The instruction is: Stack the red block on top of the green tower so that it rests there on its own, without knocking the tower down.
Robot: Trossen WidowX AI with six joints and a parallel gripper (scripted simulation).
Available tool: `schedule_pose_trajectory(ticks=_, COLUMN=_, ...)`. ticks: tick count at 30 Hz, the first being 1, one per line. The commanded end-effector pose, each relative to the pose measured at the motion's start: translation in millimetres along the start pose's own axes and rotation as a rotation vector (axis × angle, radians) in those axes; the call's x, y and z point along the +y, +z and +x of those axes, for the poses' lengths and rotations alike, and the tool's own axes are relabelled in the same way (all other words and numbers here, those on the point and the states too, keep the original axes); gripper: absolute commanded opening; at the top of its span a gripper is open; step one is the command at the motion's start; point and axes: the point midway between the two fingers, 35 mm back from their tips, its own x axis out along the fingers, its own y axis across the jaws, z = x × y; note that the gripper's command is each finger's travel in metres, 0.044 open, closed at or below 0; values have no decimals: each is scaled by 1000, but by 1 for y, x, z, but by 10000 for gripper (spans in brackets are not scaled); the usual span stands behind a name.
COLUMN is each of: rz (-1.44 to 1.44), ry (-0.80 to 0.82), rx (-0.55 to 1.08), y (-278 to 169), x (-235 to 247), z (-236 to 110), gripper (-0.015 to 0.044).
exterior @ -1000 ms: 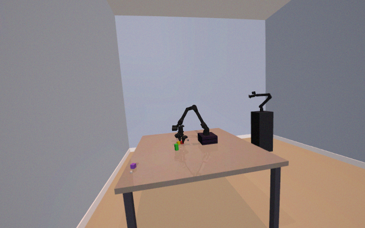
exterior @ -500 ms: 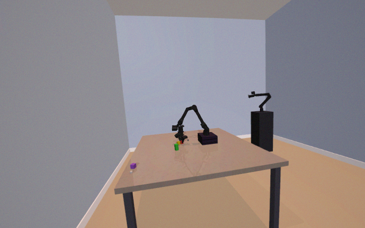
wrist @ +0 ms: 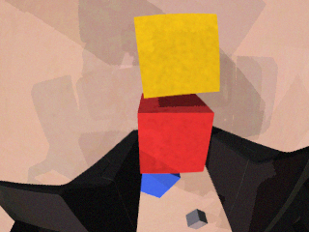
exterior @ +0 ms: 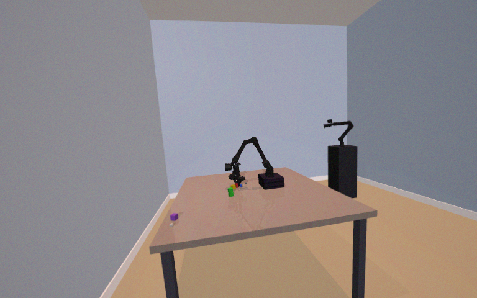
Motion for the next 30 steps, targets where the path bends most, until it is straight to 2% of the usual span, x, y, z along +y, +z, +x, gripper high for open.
schedule_pose_trajectory(ticks=1, rz=5, ry=-10, rx=-12, y=2, x=-2, z=-17, gripper=0)
schedule_pose_trajectory(ticks=18, rz=5, ry=-11, rx=-12, y=1, x=-1, z=-110, gripper=0)
schedule_pose_trajectory(ticks=26, rz=5, ry=-11, rx=-13, y=3, x=-1, z=-113, gripper=0)
schedule_pose_trajectory(ticks=30, rz=2, ry=-12, rx=-19, y=23, x=7, z=-114, gripper=0)
